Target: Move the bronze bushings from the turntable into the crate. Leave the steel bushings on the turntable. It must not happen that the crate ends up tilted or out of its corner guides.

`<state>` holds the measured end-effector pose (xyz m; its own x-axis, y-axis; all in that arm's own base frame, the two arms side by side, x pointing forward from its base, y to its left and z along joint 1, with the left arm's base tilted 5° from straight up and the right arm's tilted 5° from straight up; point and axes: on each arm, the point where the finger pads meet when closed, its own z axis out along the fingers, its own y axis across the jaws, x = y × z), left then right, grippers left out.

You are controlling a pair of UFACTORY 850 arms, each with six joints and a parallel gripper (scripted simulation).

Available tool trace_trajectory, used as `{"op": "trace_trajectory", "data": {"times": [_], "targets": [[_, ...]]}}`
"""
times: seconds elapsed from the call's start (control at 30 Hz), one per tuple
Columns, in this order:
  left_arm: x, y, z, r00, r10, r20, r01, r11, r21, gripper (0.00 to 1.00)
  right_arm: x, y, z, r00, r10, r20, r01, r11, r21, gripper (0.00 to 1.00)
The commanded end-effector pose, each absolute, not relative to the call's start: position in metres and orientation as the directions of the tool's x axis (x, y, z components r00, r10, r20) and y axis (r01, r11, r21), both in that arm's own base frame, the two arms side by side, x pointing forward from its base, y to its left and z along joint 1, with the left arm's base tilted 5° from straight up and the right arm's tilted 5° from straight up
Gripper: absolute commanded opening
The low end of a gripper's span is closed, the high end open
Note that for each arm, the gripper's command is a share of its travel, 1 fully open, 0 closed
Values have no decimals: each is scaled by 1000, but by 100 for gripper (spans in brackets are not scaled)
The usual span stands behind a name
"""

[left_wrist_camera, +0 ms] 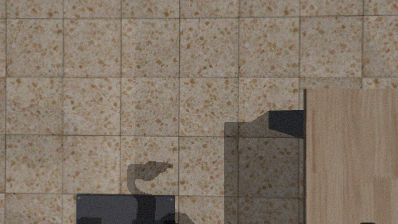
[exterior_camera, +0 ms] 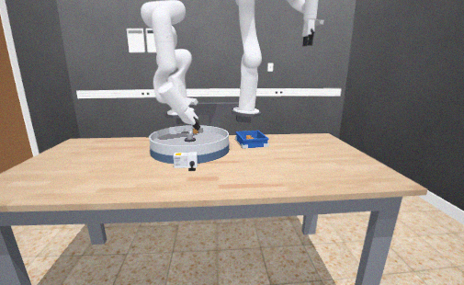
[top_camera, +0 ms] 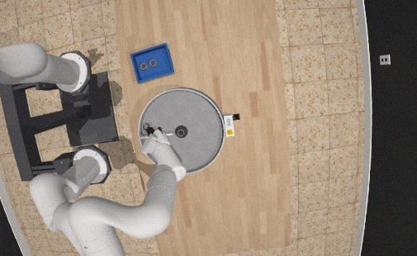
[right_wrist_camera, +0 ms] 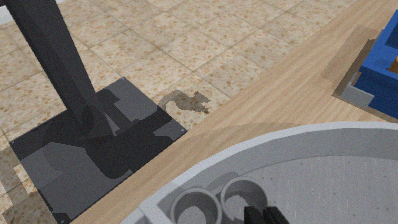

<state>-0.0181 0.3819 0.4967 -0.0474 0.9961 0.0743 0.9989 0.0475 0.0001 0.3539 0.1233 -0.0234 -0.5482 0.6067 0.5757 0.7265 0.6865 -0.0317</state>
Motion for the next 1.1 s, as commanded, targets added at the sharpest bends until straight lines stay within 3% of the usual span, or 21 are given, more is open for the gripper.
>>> {"op": "trace_trajectory", "data": {"times": [0.0,1.07], "targets": [[-18,382,498,-47,996,77,999,48,0,100,354,123,-23,-548,607,575,726,687,-32,0],[-18,382,498,-47,996,77,999,48,0,100,351,128,42,-548,607,575,726,687,-32,0]]}}
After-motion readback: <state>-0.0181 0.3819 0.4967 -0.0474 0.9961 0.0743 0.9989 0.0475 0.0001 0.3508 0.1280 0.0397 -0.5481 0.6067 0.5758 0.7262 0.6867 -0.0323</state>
